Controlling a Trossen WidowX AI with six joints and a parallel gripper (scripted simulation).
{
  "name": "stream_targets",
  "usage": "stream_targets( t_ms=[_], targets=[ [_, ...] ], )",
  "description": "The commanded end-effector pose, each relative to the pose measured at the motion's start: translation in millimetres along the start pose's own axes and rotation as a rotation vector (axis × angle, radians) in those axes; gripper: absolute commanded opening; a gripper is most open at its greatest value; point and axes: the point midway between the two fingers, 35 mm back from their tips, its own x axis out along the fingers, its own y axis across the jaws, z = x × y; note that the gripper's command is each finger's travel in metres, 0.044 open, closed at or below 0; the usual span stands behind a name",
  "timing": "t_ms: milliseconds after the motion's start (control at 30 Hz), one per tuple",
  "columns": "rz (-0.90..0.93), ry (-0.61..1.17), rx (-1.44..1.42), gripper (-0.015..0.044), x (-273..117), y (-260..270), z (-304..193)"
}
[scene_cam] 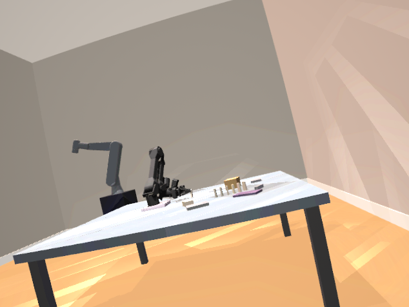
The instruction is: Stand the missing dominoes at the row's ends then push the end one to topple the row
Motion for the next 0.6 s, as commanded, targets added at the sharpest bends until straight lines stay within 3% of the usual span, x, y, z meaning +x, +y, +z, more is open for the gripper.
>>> stream_targets(
  t_ms=[0,200,567],
  targets=[
    [-0.006,-0.002,-0.002,0.0107,-0.2,-2.6,-0.3],
    [-0.006,-0.002,-0.002,0.0107,-0.2,-2.6,-0.3],
    [-0.006,-0.002,-0.002,0.0396,-0.2,-2.6,-0.3]
  ],
)
